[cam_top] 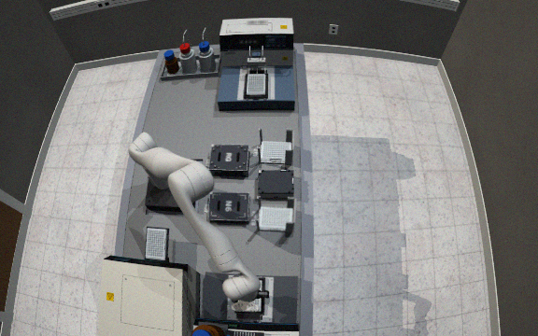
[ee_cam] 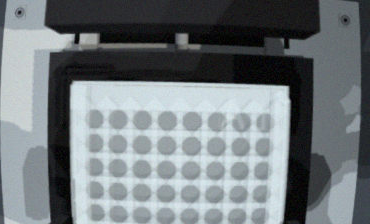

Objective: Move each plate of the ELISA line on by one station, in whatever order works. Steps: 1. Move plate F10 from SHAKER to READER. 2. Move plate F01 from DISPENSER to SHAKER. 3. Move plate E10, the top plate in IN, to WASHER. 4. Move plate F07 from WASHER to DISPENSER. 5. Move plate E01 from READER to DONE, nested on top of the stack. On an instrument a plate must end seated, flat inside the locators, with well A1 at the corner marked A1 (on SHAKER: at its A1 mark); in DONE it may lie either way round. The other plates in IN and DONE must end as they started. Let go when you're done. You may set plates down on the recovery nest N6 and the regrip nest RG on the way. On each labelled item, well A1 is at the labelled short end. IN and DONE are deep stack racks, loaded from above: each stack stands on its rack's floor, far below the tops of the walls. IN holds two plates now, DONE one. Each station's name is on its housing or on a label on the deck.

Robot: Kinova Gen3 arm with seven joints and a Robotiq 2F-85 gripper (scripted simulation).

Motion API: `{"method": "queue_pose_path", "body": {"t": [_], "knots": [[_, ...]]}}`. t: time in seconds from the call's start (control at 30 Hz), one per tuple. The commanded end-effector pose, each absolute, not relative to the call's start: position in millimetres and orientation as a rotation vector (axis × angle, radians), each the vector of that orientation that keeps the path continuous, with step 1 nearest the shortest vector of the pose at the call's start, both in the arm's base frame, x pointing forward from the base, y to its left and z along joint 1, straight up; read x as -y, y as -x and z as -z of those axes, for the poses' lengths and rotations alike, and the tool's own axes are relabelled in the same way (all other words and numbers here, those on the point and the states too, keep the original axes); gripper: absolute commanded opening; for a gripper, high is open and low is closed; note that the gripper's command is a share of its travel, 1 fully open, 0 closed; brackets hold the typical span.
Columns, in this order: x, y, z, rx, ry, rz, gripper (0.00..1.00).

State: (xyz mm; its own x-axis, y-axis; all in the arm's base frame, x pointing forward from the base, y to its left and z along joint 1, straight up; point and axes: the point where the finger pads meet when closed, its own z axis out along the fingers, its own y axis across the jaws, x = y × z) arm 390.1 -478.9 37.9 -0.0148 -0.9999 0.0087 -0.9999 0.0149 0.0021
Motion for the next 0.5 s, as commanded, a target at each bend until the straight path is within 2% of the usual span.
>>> {"method": "queue_pose_path", "body": {"t": [0.0,0.47], "knots": [[479.2,-390.0,-37.0,2.231,-2.204,-0.01,0.94],[478.9,-388.9,-44.3,2.23,-2.202,-0.005,0.94]]}}
